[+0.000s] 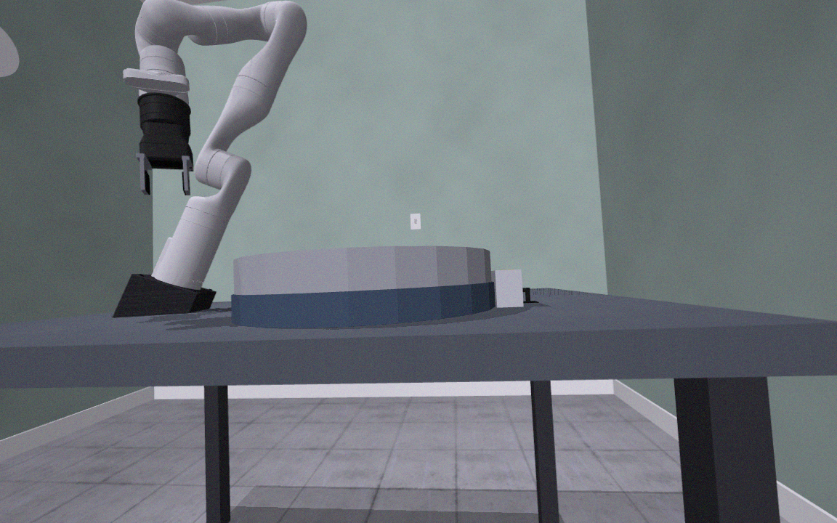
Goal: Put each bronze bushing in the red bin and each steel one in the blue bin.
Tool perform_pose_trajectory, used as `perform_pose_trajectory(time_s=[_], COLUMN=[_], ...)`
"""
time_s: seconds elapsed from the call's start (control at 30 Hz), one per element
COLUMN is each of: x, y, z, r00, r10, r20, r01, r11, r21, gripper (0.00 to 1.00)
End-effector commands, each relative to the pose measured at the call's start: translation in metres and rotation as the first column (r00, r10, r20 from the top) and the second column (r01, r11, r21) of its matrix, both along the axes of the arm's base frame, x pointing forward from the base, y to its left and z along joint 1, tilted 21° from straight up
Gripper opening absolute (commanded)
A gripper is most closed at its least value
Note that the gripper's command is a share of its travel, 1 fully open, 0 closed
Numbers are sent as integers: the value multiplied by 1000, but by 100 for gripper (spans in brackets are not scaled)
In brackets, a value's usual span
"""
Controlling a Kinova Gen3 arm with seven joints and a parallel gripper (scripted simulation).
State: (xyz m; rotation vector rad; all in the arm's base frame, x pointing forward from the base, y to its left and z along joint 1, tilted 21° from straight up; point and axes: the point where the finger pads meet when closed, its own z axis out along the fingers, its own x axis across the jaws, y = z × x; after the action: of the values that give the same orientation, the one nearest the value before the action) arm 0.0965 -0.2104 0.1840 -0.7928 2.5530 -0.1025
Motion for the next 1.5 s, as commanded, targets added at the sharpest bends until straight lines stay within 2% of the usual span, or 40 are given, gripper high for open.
perform_pose_trajectory(time_s=[0.0,0.07,0.17,0.33,0.5,0.67,0.77,0.93,1.1,1.27,1.37,1.47], x=[14,25,25,50,50,76,76,102,102,127,127,143], y=[12,24,24,53,53,82,82,112,112,141,141,159], z=[20,34,34,71,71,107,107,143,143,179,179,200], r00=[1000,1000,1000,1000,1000,1000,1000,1000,1000,1000,1000,1000], r10=[12,12,12,12,12,12,12,12,12,12,12,12], r20=[7,7,7,7,7,7,7,7,7,7,7,7], r01=[-12,-12,-12,-12,-12,-12,-12,-12,-12,-12,-12,-12], r11=[1000,1000,1000,1000,1000,1000,1000,1000,1000,1000,1000,1000], r21=[-19,-19,-19,-19,-19,-19,-19,-19,-19,-19,-19,-19], gripper=[100,100,100,100,100,100,100,100,100,100,100,100])
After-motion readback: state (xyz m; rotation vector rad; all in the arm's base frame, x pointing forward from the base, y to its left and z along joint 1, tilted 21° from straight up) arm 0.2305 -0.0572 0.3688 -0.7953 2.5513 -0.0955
